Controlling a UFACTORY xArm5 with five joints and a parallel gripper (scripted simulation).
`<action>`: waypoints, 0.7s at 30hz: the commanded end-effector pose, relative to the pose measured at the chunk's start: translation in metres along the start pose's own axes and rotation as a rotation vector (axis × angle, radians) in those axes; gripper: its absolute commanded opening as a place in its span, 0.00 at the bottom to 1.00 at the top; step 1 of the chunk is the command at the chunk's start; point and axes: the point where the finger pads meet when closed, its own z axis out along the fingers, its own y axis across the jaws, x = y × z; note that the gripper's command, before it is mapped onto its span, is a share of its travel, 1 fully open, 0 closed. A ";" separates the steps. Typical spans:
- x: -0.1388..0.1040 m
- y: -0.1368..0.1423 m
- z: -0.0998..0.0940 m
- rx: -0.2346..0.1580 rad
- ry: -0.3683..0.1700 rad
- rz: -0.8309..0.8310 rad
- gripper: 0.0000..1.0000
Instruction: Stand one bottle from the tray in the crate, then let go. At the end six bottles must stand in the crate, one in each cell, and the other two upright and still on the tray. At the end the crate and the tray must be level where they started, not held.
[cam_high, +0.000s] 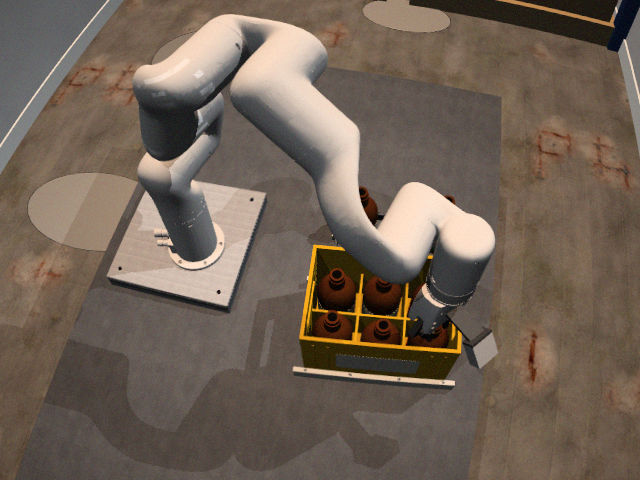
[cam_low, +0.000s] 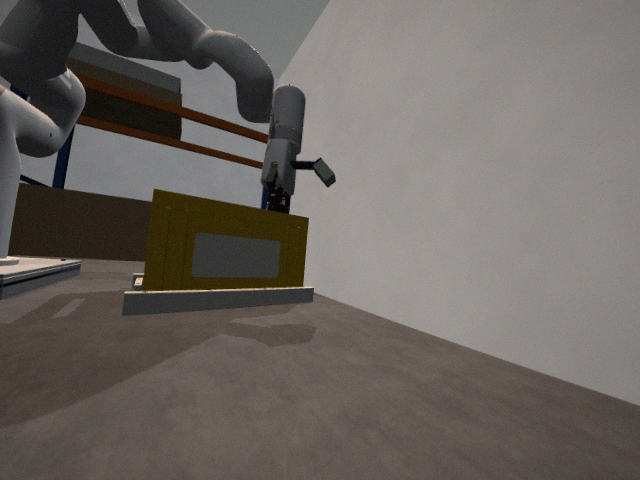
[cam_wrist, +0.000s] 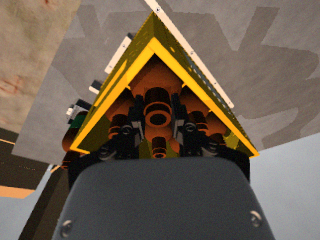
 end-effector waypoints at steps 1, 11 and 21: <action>0.001 -0.001 -0.001 0.002 0.004 0.000 0.00; 0.001 -0.001 0.002 0.002 0.004 0.000 0.00; 0.001 -0.001 0.006 0.002 0.004 0.000 0.00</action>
